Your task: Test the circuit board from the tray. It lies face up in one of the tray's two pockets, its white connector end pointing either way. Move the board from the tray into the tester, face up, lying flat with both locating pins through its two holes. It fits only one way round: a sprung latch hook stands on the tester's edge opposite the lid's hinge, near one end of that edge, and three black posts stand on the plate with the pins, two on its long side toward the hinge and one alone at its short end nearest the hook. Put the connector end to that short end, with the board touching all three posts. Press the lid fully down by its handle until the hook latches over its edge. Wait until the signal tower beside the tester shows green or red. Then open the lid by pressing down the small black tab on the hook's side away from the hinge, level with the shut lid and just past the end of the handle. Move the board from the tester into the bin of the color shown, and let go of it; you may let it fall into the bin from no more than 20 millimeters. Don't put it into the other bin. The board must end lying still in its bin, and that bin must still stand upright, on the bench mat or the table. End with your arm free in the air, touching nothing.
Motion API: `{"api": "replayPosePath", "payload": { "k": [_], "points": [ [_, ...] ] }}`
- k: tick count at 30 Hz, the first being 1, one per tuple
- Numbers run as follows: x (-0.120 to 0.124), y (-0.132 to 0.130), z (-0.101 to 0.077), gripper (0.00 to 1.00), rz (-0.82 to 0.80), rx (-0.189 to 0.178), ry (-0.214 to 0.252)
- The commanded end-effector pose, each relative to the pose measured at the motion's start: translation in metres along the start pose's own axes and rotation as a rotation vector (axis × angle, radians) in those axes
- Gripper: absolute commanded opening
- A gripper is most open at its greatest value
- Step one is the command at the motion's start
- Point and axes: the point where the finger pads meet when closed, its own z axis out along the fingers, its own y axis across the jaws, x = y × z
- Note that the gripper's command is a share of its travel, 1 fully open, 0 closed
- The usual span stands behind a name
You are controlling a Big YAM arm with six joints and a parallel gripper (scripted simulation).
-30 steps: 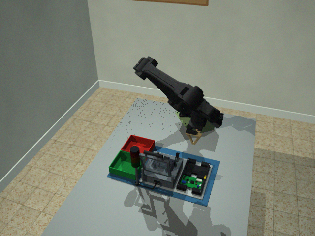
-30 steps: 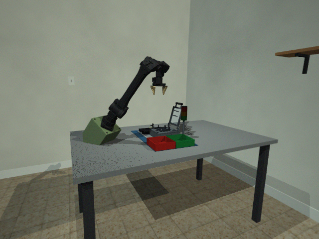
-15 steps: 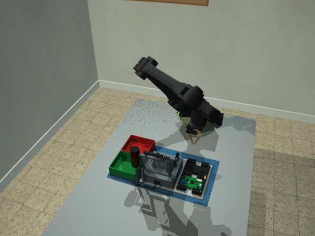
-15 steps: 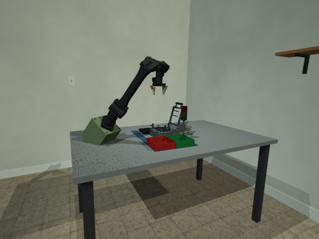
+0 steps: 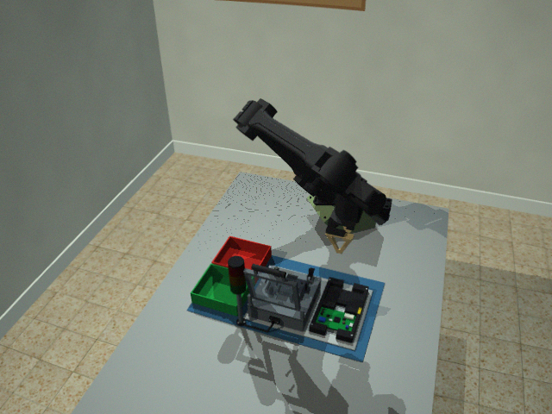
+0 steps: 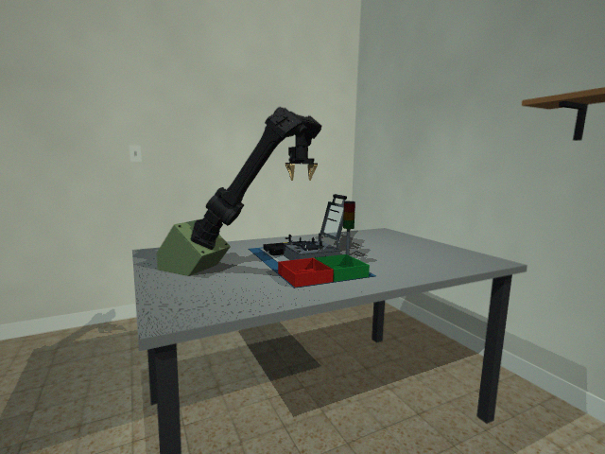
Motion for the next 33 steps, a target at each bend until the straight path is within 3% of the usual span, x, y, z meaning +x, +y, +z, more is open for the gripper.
{"api": "replayPosePath", "payload": {
  "k": [1, 16, 21, 24, 33],
  "points": [
    [-0.013, -0.005, -0.016, 0.92, 0.004, 0.018, -0.026],
    [-0.013, -0.005, -0.016, 0.92, 0.004, 0.018, -0.026],
    [-0.012, -0.003, -0.008, 0.92, 0.000, 0.012, -0.018],
    [-0.007, -0.002, 0.010, 0.92, -0.005, -0.006, 0.003],
    [-0.006, -0.003, 0.045, 0.92, -0.005, -0.004, 0.005]
  ]
}}
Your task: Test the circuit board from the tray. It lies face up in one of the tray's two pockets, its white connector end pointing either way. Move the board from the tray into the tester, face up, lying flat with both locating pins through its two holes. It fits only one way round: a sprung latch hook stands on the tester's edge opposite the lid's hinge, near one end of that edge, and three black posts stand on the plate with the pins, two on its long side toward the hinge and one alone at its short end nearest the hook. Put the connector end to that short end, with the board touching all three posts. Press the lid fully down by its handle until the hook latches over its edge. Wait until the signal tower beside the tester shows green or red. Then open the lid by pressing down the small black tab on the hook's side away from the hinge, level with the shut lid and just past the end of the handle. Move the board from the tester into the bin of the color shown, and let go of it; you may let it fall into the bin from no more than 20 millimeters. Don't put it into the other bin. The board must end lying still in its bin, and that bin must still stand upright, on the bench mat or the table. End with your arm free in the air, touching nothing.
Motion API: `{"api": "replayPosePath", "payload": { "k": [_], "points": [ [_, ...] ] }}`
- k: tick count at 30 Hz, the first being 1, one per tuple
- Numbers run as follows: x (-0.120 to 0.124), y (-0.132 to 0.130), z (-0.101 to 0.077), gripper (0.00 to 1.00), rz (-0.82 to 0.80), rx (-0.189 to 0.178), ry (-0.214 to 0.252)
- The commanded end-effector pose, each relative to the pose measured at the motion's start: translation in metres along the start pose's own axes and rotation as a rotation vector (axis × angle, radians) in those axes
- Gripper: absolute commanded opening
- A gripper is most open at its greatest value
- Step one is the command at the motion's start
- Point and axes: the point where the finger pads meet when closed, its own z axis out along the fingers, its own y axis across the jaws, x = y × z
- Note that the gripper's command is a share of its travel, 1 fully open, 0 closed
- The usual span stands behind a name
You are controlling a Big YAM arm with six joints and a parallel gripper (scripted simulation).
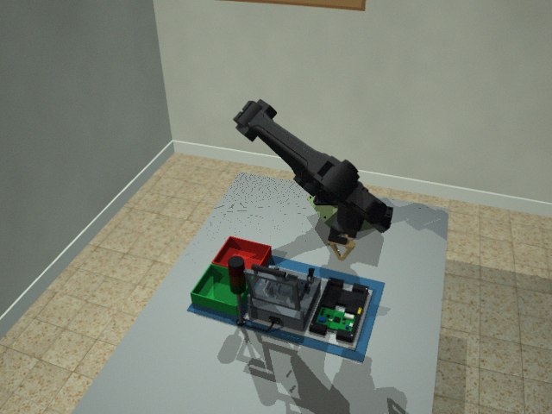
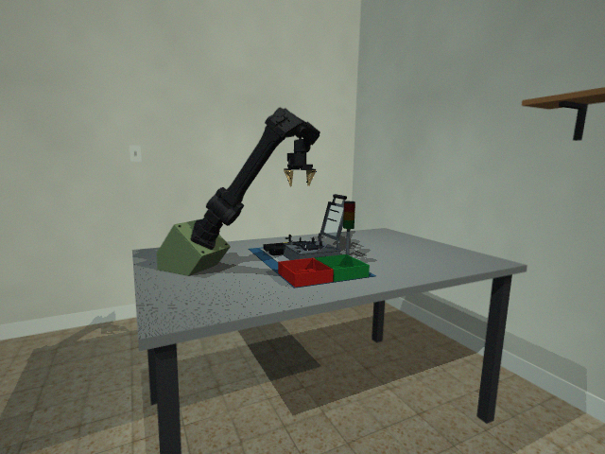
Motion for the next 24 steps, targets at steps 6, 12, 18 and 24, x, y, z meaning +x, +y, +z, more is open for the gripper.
{"api": "replayPosePath", "payload": {
  "k": [6, 12, 18, 24],
  "points": [
    [0.002, -0.007, 0.046, 0.92, 0.001, -0.003, 0.000],
    [0.001, -0.006, 0.101, 0.92, -0.003, -0.005, 0.004],
    [0.002, -0.005, 0.155, 0.92, -0.003, -0.006, 0.004],
    [0.002, -0.004, 0.187, 0.92, -0.004, -0.008, 0.002]
  ]
}}
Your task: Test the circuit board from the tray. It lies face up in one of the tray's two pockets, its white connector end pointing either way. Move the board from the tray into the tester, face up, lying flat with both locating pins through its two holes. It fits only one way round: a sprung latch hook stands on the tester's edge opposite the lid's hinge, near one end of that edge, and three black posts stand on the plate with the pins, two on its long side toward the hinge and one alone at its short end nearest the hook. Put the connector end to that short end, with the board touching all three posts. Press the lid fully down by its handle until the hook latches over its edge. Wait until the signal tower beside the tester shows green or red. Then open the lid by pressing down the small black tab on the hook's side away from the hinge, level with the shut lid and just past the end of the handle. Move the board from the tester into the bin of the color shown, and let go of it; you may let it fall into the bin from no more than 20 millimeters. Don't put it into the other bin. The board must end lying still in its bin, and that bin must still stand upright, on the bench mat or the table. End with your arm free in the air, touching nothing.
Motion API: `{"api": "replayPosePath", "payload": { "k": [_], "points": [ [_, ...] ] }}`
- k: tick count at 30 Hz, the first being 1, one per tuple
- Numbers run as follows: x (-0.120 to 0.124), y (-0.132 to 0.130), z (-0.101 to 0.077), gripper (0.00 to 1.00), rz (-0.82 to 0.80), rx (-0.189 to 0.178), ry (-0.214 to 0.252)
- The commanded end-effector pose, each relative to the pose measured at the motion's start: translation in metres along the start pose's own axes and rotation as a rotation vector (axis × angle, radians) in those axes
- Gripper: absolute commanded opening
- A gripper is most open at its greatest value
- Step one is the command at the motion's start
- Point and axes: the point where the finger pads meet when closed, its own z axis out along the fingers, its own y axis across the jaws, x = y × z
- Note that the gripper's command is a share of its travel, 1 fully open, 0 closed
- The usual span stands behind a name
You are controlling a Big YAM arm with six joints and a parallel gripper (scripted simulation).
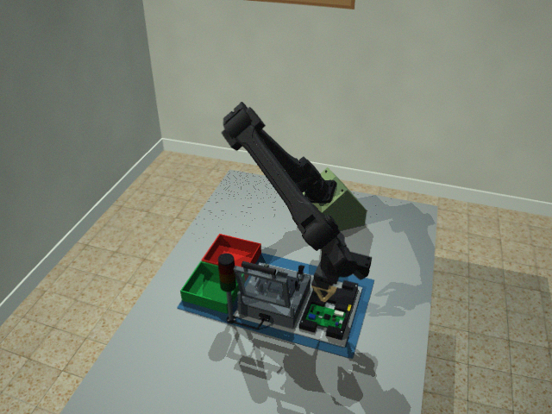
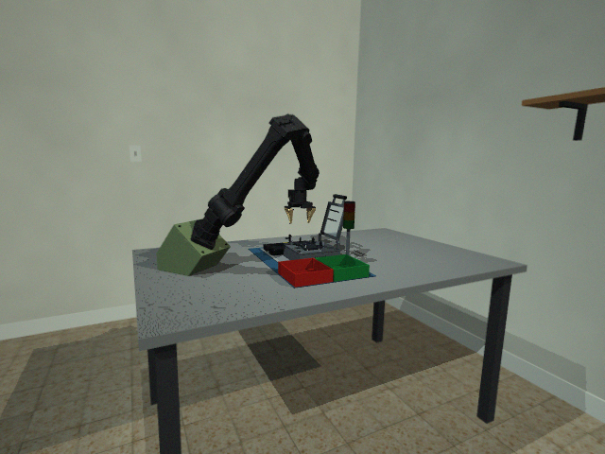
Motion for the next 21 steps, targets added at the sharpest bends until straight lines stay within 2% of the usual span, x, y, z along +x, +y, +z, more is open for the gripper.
{"api": "replayPosePath", "payload": {
  "k": [1, 6, 10, 21],
  "points": [
    [-0.006, -0.005, 0.023, 0.92, -0.032, 0.007, -0.011],
    [-0.006, -0.005, 0.051, 0.92, -0.032, 0.007, -0.011],
    [-0.006, -0.005, 0.065, 0.92, -0.032, 0.007, -0.010],
    [-0.006, -0.006, 0.071, 0.92, -0.032, 0.009, -0.010]
  ]
}}
